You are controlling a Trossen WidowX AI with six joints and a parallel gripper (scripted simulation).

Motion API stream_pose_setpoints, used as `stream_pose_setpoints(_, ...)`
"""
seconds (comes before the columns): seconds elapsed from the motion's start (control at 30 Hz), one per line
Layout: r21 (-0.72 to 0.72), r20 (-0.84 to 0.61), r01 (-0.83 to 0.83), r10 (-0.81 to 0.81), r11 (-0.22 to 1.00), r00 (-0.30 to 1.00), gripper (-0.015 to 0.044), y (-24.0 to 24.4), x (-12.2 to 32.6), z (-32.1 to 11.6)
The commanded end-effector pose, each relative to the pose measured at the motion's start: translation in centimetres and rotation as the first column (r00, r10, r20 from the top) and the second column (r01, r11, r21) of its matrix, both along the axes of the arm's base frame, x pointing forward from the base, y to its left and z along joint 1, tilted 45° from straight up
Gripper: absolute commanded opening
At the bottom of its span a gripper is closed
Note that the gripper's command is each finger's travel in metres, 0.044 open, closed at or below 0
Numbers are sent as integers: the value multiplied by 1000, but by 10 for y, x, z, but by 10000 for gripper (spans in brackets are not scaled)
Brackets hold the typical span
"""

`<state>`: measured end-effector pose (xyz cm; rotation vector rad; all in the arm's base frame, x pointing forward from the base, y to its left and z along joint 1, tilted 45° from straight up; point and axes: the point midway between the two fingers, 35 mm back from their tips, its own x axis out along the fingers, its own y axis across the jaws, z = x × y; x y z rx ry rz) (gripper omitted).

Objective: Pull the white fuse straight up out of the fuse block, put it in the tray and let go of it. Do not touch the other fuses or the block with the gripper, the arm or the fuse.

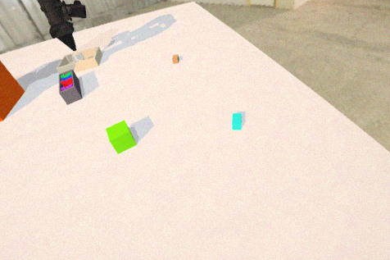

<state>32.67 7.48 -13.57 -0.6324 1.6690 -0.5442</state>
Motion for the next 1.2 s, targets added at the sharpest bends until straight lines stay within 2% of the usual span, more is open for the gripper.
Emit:
stream_pose_setpoints(0.0,0,0,0,0,1000,1000,263,0,0,0)
stream_pose_setpoints(0.1,0,0,0,0,1000,1000,330,2,1,2)
stream_pose_setpoints(0.23,-5,-9,-5,5,1000,1000,330,25,4,28)
stream_pose_setpoints(1.17,-6,-9,-15,15,1000,1000,330,25,4,28)
